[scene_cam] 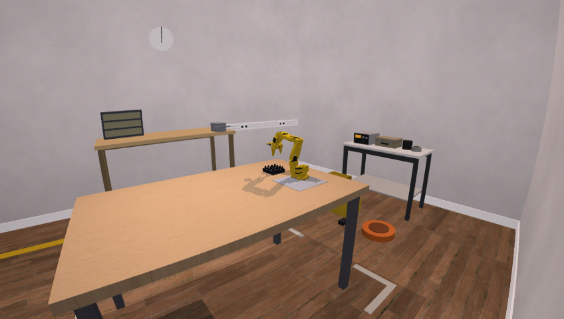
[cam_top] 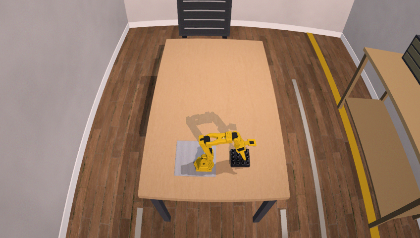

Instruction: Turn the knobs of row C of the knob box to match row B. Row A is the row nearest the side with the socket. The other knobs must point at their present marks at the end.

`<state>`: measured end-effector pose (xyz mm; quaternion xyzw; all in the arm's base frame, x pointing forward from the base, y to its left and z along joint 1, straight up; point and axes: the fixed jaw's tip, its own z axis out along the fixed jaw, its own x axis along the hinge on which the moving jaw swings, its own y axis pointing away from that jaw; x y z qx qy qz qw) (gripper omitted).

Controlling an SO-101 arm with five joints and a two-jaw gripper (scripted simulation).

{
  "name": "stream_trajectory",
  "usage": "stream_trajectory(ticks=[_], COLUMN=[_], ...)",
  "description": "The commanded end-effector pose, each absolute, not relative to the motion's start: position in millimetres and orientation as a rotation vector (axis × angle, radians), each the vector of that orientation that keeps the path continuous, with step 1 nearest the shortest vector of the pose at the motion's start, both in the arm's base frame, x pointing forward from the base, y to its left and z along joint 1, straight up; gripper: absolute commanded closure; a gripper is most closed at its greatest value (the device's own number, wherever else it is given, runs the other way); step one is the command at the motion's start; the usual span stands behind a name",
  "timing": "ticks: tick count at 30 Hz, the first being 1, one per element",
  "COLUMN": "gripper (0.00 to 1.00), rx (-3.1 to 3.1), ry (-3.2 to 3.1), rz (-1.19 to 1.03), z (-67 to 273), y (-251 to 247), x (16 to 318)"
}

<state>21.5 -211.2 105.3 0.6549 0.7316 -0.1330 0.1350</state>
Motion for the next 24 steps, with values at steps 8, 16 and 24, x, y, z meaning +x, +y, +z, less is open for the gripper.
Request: stream_trajectory(ticks=[8, 16, 24], gripper=[0.60, 0.60, 0.60], rx=[1.904, 1.904, 1.904], ry=[2.093, 2.092, 2.090], rz=[-0.400, -0.398, -0.396], z=[107.6, 107.6, 107.6], y=[-215.5, -215.4, -215.4], x=[20.1, 21.1, 21.9])
